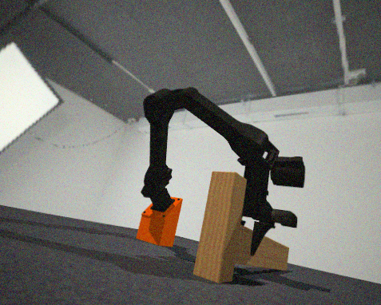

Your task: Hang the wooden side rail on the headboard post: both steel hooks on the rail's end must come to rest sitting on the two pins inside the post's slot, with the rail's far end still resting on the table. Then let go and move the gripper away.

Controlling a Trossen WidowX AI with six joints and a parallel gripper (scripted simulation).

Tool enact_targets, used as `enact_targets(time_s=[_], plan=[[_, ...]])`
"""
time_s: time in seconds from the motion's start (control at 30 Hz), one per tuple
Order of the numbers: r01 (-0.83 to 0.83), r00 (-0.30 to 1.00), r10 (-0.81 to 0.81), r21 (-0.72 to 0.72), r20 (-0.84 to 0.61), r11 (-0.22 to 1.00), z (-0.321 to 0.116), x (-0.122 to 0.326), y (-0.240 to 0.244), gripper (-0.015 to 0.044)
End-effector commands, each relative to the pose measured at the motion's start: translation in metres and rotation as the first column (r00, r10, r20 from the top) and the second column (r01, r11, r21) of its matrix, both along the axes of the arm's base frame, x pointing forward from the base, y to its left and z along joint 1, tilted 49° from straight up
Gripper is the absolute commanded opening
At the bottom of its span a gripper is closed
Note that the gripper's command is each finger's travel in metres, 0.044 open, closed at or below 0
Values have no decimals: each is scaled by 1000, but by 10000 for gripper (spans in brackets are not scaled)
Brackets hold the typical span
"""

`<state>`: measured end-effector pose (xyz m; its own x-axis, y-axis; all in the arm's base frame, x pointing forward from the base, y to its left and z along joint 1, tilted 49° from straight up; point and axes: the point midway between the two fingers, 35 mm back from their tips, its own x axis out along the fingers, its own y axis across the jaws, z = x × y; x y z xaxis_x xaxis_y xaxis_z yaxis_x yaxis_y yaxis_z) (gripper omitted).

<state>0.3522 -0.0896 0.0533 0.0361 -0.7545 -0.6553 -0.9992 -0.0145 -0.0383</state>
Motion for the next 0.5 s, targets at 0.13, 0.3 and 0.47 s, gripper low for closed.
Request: enact_targets(time_s=[0.13, 0.3, 0.47], plan=[[-8, 1000, 8, -4, 2, 1000, 3, 1, 1, 0], [-8, 1000, 8, -4, 2, 1000, 3, 1, 1, 0], [-8, 1000, 8, -4, 2, 1000, 3, 1, 0, 0]])
